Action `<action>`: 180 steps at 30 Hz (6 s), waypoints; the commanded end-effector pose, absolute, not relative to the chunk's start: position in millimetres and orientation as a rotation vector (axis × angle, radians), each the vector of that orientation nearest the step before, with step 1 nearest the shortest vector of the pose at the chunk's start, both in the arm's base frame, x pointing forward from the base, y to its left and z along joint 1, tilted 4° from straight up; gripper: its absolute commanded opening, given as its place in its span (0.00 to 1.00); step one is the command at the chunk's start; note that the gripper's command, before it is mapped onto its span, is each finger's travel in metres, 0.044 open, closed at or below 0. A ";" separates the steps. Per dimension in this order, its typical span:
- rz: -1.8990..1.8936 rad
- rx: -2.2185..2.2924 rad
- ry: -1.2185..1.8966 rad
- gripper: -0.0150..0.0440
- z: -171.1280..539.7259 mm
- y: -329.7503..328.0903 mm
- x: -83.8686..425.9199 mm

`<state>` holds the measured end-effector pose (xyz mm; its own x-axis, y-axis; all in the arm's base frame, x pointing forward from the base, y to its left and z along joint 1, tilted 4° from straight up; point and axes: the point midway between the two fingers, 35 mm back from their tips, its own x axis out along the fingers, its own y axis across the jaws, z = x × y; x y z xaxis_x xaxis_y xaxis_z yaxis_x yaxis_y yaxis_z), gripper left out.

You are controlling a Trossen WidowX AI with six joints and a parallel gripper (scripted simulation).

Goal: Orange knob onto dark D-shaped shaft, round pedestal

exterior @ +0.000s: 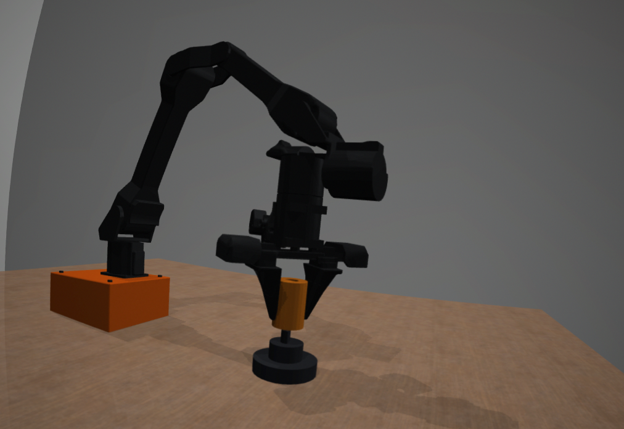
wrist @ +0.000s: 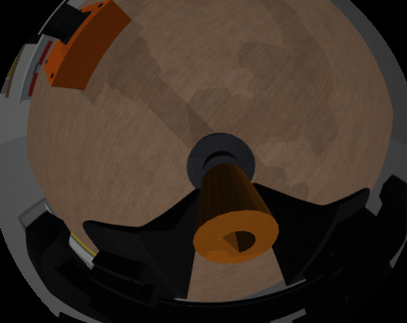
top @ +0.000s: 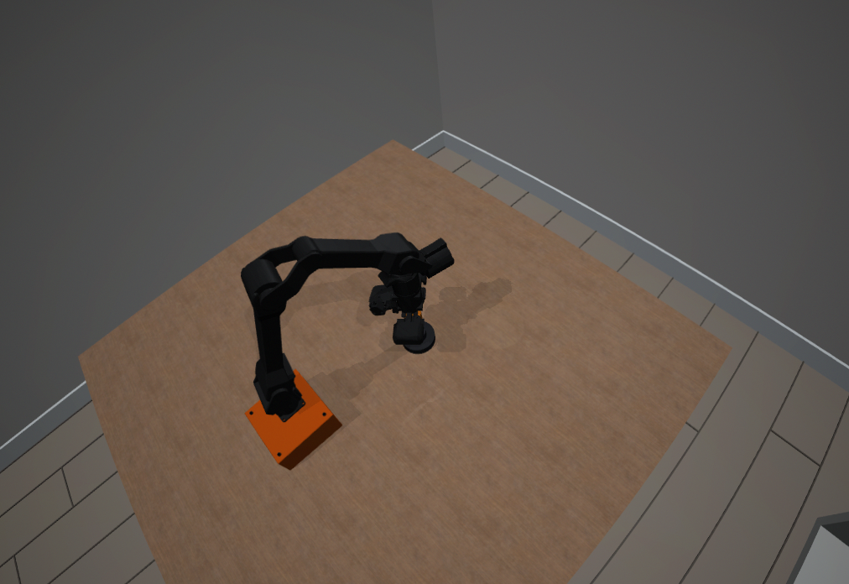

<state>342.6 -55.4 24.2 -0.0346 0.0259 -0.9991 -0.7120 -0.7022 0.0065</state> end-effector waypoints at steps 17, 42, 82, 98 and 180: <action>1.791 -1.720 0.719 0.25 20.3 -55.5 342.3; 1.924 -1.852 0.546 0.25 23.9 -55.8 345.7; 2.048 -1.977 0.356 0.25 25.9 -55.4 343.9; 2.048 -1.977 0.356 0.25 19.6 -55.2 342.2; -0.108 0.142 1.599 0.25 23.1 -55.9 343.6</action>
